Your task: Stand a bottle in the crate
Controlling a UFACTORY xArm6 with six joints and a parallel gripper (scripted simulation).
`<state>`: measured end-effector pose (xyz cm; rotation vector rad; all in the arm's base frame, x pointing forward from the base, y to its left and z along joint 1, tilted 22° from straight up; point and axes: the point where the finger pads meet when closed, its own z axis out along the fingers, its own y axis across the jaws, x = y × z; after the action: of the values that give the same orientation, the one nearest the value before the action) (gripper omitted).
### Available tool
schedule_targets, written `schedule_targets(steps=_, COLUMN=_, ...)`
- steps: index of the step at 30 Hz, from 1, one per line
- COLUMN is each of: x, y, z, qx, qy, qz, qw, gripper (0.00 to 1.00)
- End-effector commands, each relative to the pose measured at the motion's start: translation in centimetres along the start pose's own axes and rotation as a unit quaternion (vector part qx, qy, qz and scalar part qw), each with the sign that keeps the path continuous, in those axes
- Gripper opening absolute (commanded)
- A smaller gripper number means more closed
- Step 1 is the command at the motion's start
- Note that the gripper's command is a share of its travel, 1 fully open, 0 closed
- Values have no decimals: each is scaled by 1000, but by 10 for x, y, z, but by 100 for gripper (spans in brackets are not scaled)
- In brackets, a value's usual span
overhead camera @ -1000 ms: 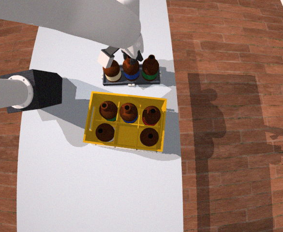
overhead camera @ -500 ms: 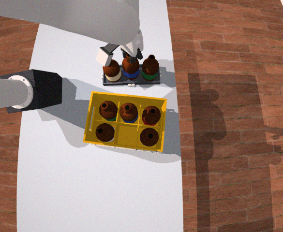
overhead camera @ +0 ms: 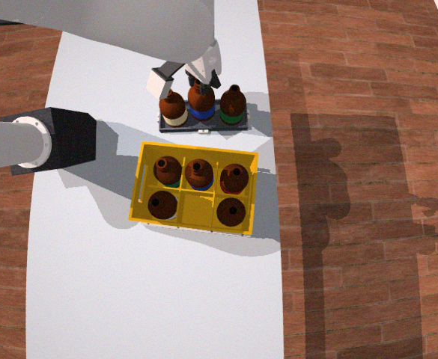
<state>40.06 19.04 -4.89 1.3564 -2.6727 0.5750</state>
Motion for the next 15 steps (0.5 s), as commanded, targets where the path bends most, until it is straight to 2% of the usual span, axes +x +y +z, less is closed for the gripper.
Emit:
schedule_targets(steps=1, x=-1, y=-1, z=-3, qx=1, qy=-2, qz=0, qw=1000, gripper=0)
schedule_targets(steps=15, x=-1, y=0, z=-8, qx=1, qy=-2, qz=0, qw=1000, gripper=0)
